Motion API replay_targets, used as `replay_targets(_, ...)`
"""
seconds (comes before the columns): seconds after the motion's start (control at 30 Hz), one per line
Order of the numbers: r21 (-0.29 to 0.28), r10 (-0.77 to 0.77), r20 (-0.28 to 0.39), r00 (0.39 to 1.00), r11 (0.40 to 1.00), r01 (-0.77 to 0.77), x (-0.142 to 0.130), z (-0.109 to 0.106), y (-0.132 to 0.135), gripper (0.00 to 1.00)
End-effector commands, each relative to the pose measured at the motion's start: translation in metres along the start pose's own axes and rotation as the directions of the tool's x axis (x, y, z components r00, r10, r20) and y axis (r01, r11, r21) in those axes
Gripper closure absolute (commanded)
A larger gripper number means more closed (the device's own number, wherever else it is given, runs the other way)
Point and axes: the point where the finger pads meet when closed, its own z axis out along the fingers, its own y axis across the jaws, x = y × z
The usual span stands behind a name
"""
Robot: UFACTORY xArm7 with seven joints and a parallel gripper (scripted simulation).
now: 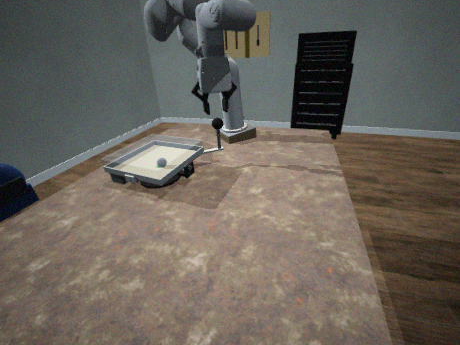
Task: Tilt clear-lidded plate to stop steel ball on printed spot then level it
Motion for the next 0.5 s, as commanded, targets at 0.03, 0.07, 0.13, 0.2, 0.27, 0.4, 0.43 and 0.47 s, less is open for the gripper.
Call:
replay_targets(0.03, 0.001, 0.000, 0.002, 1.000, 1.000, 0.000, -0.0005, -0.0034, 0.0000, 0.39)
replay_targets(0.07, 0.001, 0.000, 0.002, 1.000, 1.000, 0.000, -0.0005, -0.0037, 0.0000, 0.39)
replay_targets(0.13, 0.001, 0.000, 0.002, 1.000, 1.000, 0.000, -0.0005, -0.0039, 0.0000, 0.39)
replay_targets(0.2, 0.001, 0.000, 0.002, 1.000, 1.000, 0.000, -0.0005, -0.0040, 0.0000, 0.39)
replay_targets(0.27, 0.001, 0.000, 0.002, 1.000, 1.000, 0.000, -0.0005, -0.0040, 0.0000, 0.00)
replay_targets(0.4, 0.001, 0.000, 0.002, 1.000, 1.000, 0.000, -0.0005, -0.0040, 0.0000, 0.00)
replay_targets(0.43, 0.001, 0.000, 0.002, 1.000, 1.000, 0.000, -0.0005, -0.0040, 0.0000, 0.00)
replay_targets(0.47, 0.001, 0.000, 0.002, 1.000, 1.000, 0.000, -0.0005, -0.0040, 0.0000, 0.00)
